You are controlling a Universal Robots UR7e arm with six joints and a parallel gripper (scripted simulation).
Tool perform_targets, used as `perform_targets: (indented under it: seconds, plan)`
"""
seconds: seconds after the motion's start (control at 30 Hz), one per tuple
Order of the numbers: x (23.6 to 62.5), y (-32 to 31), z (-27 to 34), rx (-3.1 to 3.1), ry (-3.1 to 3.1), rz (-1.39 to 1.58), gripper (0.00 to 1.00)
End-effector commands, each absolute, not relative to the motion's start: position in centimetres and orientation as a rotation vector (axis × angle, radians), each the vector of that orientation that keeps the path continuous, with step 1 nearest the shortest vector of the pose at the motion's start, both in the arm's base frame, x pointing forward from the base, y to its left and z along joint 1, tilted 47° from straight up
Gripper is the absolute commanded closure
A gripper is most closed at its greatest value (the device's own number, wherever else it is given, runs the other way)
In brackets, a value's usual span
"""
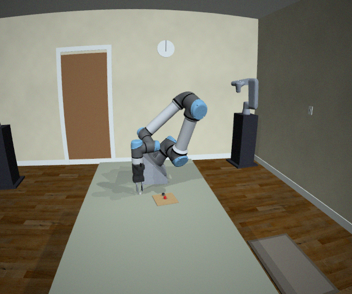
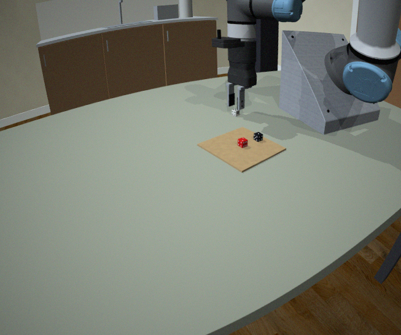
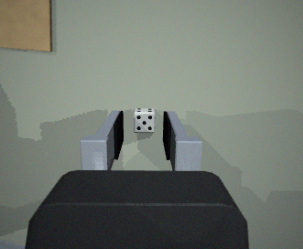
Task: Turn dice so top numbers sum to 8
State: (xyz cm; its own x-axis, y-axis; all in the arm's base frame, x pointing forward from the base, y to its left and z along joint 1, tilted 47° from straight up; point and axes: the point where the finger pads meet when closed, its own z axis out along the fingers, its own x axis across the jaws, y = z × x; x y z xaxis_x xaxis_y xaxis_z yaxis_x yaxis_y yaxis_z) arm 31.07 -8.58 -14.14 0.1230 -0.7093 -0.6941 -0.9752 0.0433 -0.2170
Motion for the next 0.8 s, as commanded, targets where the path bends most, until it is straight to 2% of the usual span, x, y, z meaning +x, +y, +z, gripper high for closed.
perform_targets:
  seconds: [0.0, 0.77]
  plan:
    - [31.1, -8.5, -14.1, -1.725, 1.644, 0.498, 0.36]
    - [31.4, -7.4, -15.3, -1.725, 1.644, 0.498, 0.36]
